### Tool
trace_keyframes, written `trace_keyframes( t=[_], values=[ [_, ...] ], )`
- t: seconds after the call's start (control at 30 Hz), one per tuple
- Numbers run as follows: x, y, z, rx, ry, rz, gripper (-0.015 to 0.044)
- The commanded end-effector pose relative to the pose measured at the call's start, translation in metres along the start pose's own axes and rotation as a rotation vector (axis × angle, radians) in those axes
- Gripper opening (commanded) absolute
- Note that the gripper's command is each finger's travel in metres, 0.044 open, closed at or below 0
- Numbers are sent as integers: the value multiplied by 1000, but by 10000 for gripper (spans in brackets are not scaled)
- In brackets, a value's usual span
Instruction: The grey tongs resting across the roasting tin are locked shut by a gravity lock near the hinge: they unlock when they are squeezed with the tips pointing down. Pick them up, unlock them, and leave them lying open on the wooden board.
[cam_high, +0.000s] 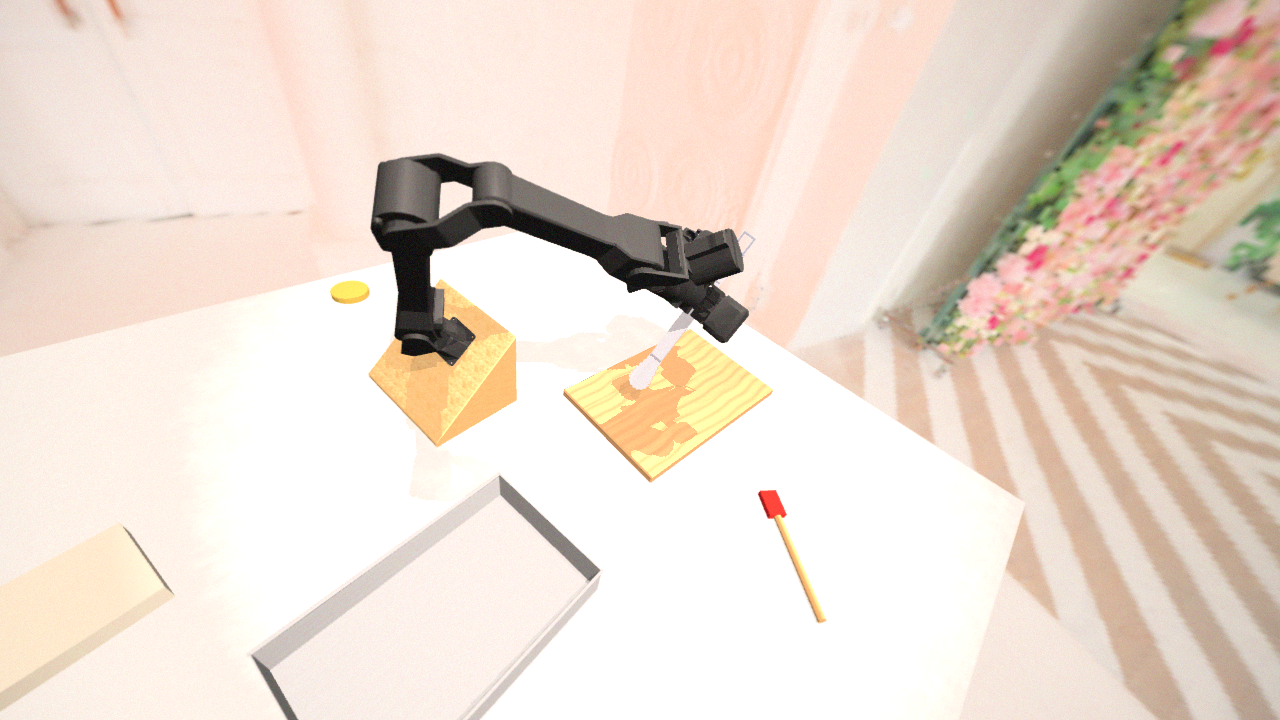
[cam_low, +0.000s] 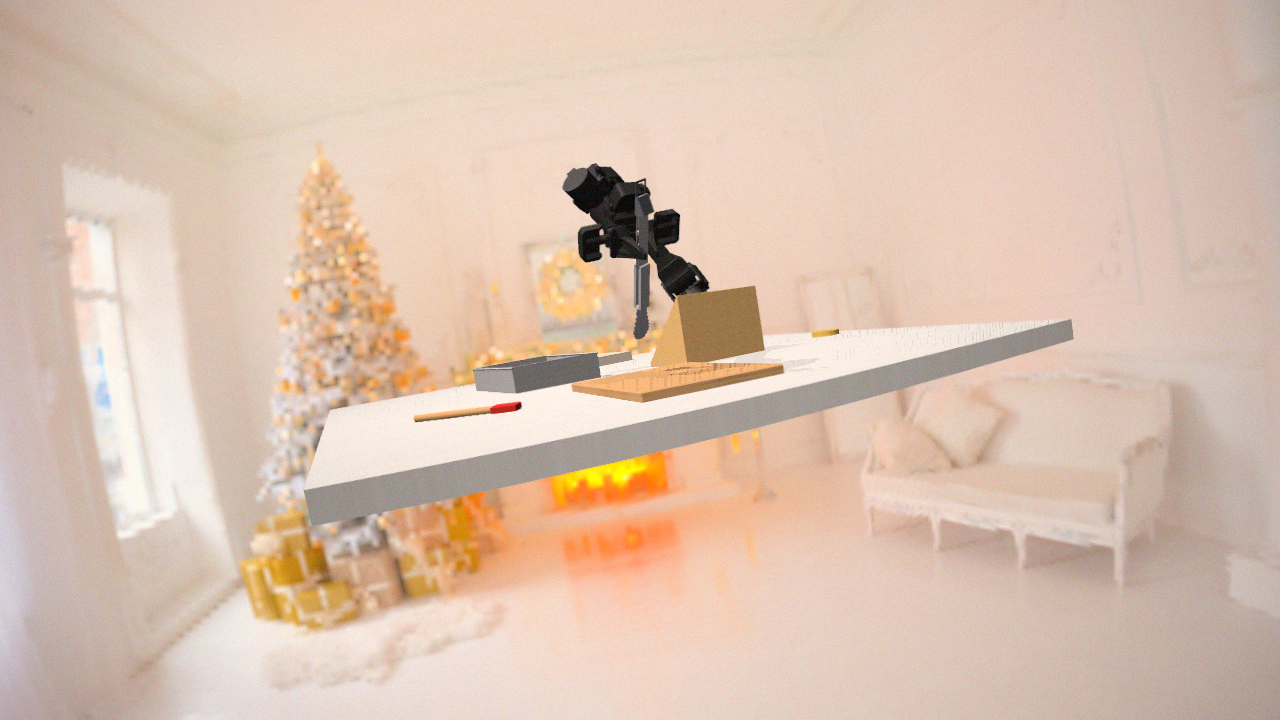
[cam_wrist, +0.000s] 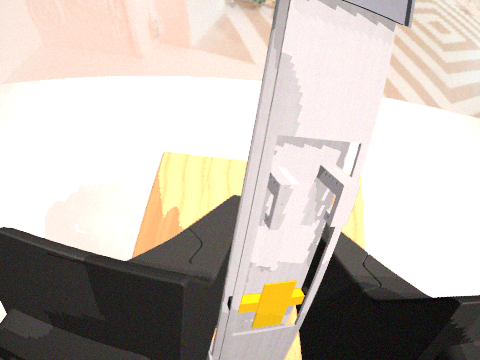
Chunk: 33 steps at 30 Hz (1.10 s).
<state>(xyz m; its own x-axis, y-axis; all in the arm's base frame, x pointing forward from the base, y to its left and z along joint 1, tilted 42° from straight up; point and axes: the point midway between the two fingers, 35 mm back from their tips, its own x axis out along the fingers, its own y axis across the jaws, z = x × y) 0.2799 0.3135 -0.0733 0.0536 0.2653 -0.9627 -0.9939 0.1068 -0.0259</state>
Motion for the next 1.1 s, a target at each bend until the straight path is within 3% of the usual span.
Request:
trace_keyframes(
  t=[0.0,1.07],
  values=[
    [5,-1,4,9,48,-1,-150],
    [33,-2,-11,46,508,-5,-150]
  ],
)
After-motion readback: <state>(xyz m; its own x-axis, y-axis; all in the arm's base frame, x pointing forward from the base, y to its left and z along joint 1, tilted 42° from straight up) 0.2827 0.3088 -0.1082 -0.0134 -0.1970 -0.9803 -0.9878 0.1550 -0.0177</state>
